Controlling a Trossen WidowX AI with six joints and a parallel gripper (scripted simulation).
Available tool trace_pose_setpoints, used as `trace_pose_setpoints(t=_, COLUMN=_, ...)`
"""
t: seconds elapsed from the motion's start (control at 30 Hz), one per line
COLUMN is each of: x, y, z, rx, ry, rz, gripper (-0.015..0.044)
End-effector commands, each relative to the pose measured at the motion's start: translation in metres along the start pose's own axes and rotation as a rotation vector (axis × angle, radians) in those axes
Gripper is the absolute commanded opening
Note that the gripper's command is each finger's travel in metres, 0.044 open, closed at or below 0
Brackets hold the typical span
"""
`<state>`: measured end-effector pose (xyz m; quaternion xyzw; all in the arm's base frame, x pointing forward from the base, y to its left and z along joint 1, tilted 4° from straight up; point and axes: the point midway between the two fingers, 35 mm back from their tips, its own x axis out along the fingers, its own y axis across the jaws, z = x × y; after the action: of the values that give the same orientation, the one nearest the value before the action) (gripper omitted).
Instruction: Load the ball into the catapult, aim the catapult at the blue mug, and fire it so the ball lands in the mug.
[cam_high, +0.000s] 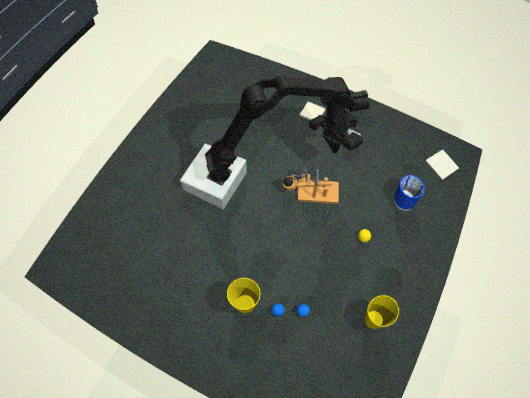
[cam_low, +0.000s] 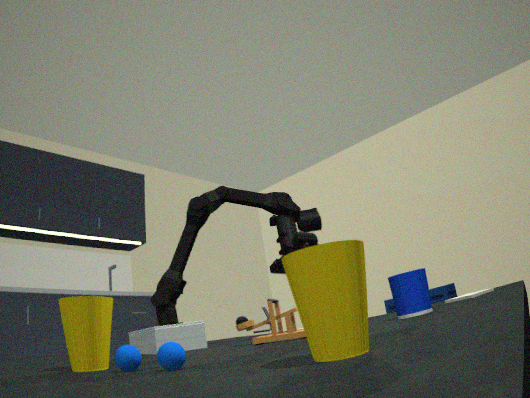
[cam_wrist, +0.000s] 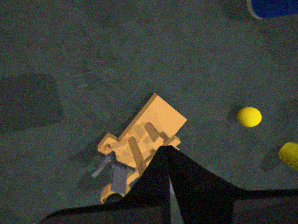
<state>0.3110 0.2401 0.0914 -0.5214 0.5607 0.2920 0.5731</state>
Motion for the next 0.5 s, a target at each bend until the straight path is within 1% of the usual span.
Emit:
trace_pose_setpoints(t=0.0, x=0.004, y=0.018, z=-0.013, rx=-0.104, ry=0.069, rz=-0.011, gripper=0.0)
trace_pose_setpoints(t=0.47, x=0.014, y=0.07, z=-0.064, rx=-0.499, ry=0.312, rz=-0.05, gripper=0.0)
